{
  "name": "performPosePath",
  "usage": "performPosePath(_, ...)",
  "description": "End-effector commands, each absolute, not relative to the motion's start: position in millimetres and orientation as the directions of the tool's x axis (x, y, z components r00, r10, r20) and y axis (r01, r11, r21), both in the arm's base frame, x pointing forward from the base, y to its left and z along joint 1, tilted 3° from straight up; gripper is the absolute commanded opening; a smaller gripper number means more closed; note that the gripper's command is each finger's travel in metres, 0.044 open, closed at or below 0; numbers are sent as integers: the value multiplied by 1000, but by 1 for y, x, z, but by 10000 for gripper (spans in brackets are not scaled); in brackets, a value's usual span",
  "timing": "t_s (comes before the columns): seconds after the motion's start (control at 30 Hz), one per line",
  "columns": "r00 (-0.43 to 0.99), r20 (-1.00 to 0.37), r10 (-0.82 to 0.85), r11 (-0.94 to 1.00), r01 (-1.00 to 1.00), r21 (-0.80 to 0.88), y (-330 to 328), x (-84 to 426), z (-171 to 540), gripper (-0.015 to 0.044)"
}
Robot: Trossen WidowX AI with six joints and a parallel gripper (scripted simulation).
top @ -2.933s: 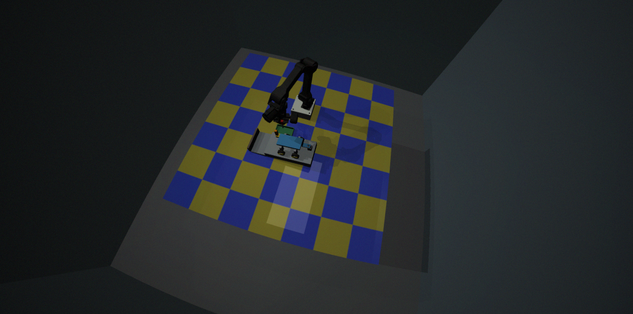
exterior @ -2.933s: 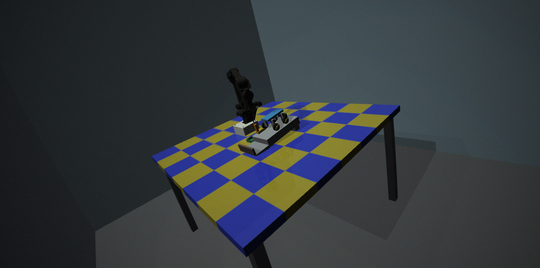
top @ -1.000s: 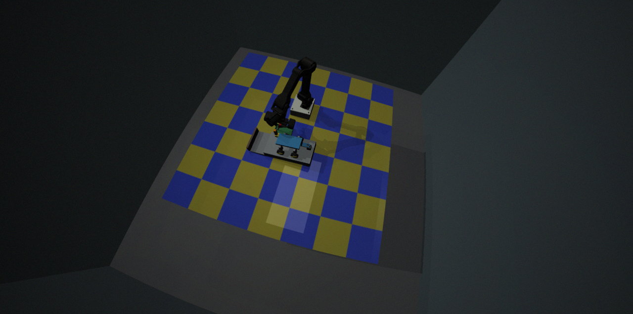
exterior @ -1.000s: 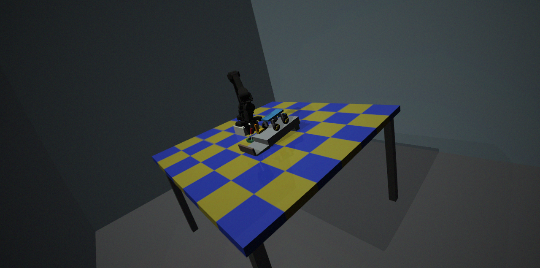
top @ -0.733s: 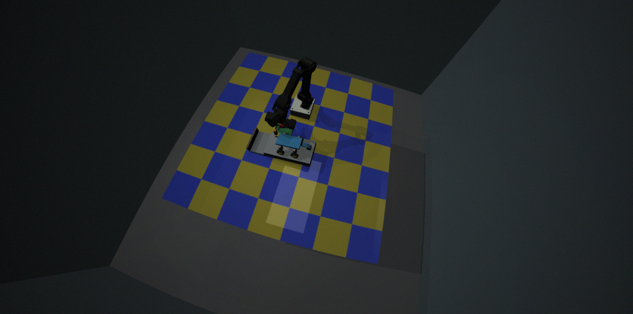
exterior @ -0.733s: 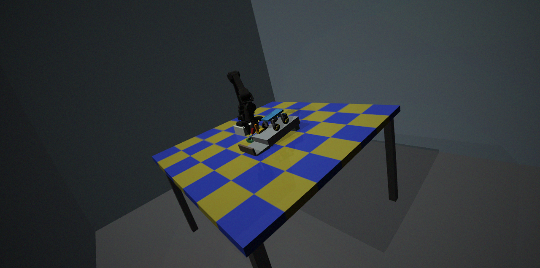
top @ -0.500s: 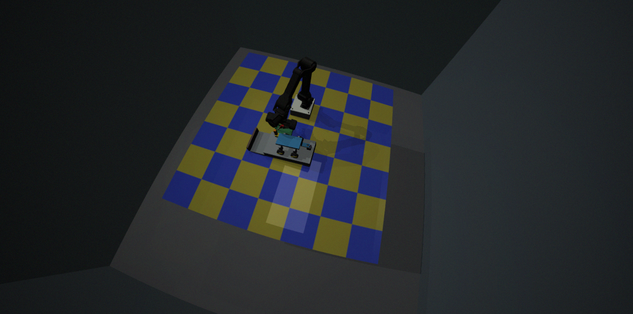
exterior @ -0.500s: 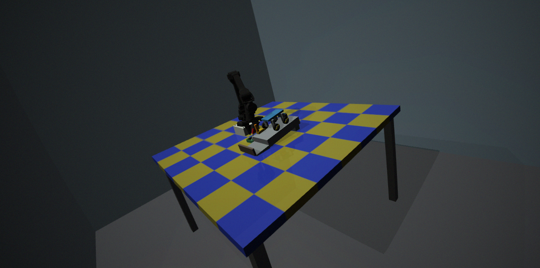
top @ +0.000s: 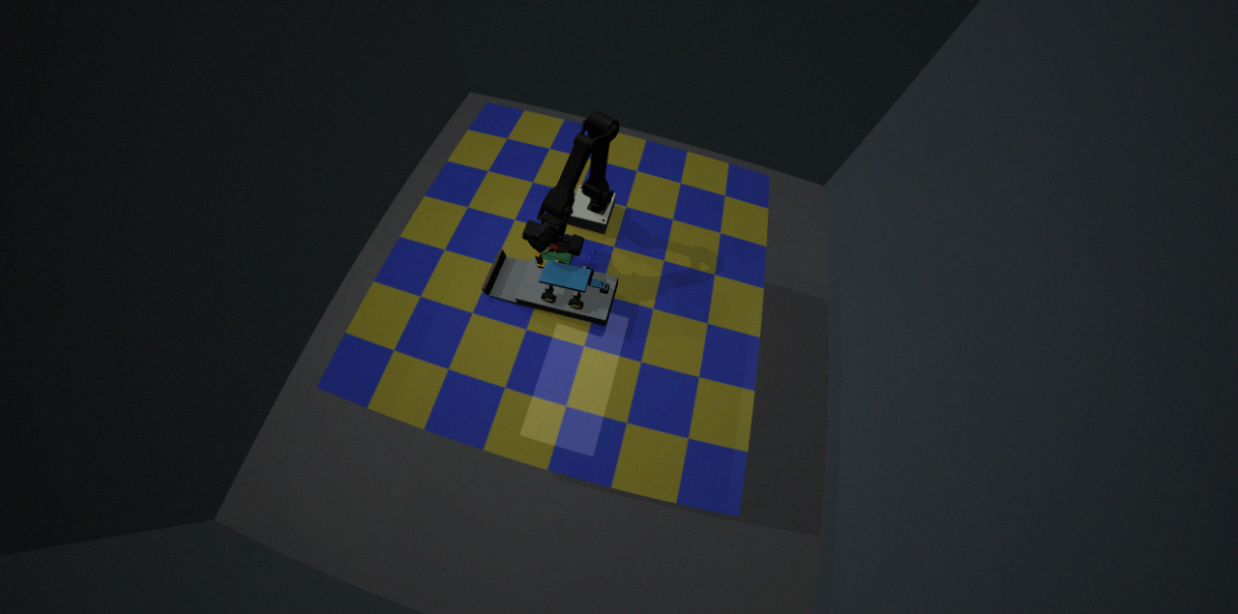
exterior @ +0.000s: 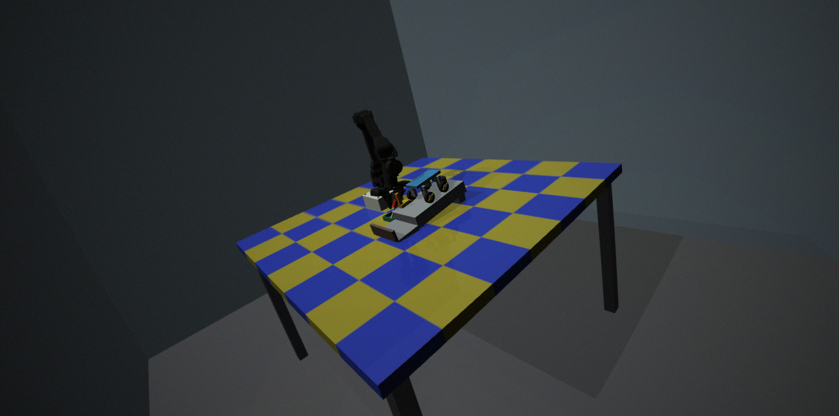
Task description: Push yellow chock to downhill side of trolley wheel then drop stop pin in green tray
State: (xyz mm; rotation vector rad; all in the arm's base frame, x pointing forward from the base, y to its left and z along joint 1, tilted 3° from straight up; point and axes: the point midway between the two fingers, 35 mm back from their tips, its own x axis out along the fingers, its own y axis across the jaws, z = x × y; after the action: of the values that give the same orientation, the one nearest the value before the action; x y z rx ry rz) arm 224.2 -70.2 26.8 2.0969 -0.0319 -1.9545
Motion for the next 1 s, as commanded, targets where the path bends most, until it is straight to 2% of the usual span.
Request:
performPosePath(0.0,87,-975,-204,-962,167,216,-68,224,25,190)
performPosePath(0.97,86,-975,-203,-962,167,215,-52,221,12,190)
